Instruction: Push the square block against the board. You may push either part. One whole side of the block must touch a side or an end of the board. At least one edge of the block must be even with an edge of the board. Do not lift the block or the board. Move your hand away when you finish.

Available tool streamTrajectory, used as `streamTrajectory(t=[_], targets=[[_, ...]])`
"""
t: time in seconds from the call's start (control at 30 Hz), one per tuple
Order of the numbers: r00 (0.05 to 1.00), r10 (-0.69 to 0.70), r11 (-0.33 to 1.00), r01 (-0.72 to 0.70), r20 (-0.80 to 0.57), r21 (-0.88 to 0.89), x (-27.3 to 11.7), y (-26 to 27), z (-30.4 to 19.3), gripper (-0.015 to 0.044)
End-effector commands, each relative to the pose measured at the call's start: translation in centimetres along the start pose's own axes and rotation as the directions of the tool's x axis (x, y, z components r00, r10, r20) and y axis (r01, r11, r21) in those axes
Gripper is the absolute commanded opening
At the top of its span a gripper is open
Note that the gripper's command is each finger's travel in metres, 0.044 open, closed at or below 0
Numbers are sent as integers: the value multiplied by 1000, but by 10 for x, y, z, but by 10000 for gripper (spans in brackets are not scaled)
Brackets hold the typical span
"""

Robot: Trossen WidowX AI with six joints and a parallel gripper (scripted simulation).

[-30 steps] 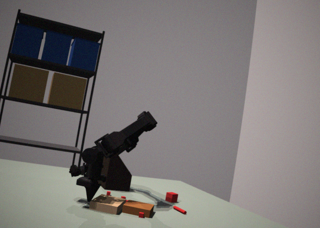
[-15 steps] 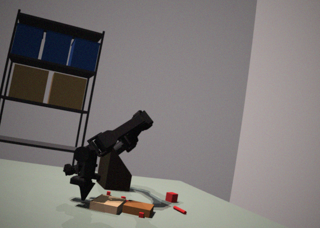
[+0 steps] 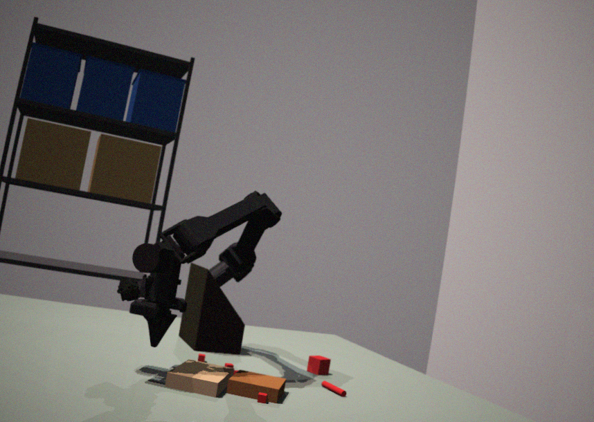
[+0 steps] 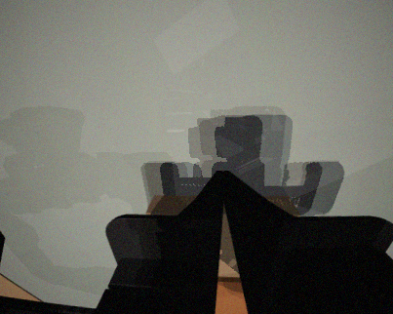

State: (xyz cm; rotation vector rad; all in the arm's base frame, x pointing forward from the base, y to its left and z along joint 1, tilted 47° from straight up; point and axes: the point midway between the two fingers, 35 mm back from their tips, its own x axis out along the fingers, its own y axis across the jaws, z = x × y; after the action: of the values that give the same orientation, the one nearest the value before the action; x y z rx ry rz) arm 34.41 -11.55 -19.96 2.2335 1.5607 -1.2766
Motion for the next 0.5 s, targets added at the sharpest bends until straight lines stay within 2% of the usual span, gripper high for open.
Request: streamTrajectory(t=[0.0, 0.1, 0.47], targets=[[1000, -7, 1000, 8, 8, -11, -5, -1, -2, 0], [1000, -8, 998, 8, 8, -63, -5, -1, -2, 0], [1000, -8, 904, 10, 8, -428, -5, -4, -6, 0]])
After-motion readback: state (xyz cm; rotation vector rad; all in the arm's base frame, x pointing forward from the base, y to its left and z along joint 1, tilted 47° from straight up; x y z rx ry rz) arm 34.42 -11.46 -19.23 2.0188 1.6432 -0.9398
